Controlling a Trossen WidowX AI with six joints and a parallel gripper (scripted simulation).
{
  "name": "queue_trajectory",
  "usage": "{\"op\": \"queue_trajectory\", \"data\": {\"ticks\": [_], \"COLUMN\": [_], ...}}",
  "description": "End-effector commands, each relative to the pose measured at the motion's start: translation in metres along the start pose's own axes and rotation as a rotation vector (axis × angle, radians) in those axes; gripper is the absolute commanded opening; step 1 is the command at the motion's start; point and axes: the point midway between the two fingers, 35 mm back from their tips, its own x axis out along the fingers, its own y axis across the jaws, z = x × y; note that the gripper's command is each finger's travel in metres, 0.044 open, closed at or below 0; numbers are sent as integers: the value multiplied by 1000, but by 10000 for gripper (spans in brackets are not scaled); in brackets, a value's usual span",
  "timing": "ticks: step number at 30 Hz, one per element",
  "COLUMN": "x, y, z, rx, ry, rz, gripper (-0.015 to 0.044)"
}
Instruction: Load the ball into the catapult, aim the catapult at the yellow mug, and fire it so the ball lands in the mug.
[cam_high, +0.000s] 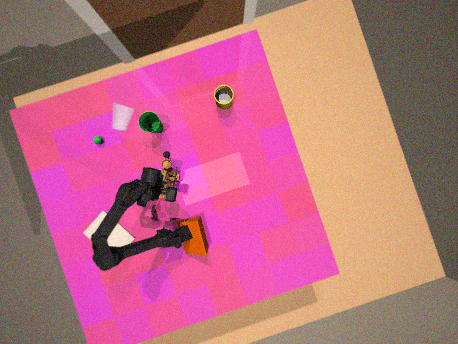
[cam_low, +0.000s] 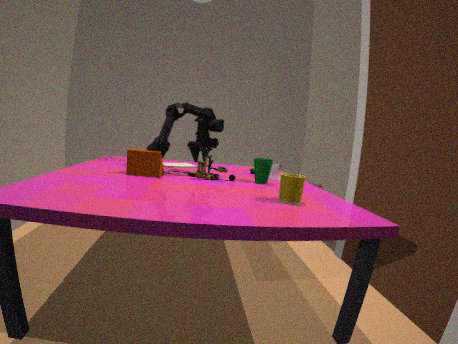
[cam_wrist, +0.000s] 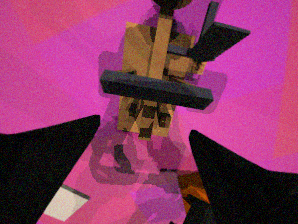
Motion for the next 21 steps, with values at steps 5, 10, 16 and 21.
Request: {"op": "queue_trajectory", "data": {"ticks": [5, 10, 16, 21], "x": [13, 22, 31, 39], "y": [0, 0, 0, 0], "z": [-1, -1, -2, -3], "rx": [8, 8, 8, 7], "ry": [2, 2, 3, 4], "rz": [4, 5, 6, 7], "gripper": [440, 440, 440, 440]}}
